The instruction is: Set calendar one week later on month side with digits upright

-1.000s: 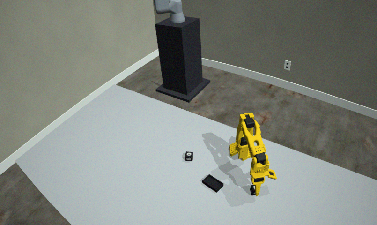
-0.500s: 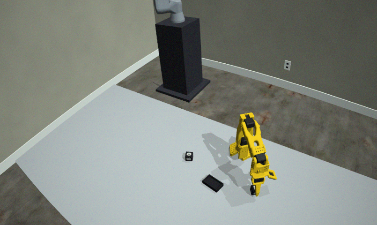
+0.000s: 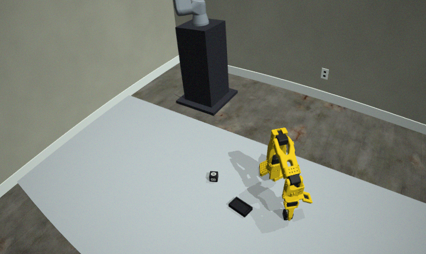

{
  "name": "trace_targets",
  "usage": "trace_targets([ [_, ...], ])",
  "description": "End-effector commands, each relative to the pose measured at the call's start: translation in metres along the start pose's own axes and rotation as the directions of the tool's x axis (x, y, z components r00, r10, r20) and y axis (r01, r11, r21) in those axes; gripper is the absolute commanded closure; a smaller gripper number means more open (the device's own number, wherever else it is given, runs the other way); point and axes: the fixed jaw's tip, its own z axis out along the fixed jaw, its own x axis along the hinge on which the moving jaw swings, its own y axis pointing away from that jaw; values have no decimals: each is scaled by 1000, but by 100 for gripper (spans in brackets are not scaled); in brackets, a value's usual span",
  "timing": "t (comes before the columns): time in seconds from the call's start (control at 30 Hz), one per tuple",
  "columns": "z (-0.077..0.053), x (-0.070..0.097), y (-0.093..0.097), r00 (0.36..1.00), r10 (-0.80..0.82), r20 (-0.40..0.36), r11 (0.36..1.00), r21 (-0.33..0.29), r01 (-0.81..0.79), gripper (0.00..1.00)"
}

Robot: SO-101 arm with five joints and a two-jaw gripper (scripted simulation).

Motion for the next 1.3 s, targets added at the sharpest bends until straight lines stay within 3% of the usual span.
trace_targets([
  [0.0, -6, -2, -10, 1000, 0, 8, 999, 48, 0, 73],
  [0.3, -6, -2, -14, 1000, 0, 8, 999, 48, 0, 80],
  [1.0, -6, -2, -16, 1000, 0, 7, 999, 48, 0, 84],
  [1.27, -6, -2, -16, 1000, 0, 7, 999, 48, 0, 97],
])
